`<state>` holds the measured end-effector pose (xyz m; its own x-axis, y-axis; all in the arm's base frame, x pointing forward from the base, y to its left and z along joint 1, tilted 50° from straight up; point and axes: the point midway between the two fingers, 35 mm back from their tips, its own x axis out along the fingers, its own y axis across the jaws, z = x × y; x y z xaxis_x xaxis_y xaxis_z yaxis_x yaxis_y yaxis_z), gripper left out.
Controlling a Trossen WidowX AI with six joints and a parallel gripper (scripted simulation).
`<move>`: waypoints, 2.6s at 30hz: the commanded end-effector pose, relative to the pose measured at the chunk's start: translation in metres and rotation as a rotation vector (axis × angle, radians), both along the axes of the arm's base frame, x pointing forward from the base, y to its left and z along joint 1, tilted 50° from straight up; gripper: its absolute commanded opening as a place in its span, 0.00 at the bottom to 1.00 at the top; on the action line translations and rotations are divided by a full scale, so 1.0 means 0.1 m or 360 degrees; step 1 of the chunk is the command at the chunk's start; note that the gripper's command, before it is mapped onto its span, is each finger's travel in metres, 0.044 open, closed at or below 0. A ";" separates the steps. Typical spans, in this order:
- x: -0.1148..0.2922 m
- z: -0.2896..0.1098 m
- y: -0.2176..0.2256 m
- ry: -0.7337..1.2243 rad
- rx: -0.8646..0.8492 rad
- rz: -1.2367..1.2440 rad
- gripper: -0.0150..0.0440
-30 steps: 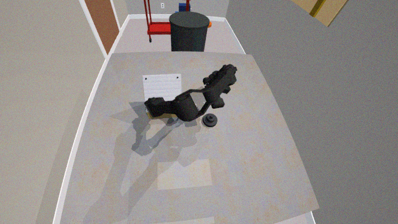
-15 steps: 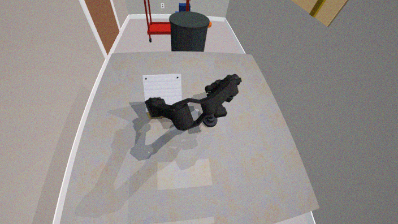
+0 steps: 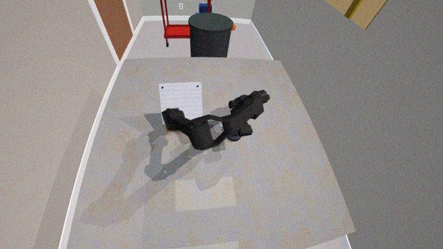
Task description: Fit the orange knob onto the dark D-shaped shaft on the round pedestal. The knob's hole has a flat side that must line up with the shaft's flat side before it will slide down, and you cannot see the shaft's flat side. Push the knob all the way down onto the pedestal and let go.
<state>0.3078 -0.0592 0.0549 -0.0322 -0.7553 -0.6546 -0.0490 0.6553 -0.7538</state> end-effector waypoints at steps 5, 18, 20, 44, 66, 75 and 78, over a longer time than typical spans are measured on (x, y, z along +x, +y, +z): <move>-0.01 -0.05 -0.08 0.0002 -0.0011 0.0003 0.25; -0.01 -0.05 -0.09 -0.0001 -0.0011 0.0000 0.25; -0.01 -0.05 -0.10 -0.0001 -0.0011 0.0000 0.25; 0.01 -0.04 -0.07 0.0248 0.0000 0.0215 0.25; -0.01 -0.06 -0.10 0.0251 0.0000 0.0218 0.25; 0.00 -0.03 -0.06 0.0251 0.0000 0.0218 0.25; 0.00 -0.03 -0.06 0.0316 0.0003 0.0273 0.25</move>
<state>0.3066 -0.0663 0.0506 -0.0347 -0.7584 -0.6509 -0.2671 0.6346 -0.7252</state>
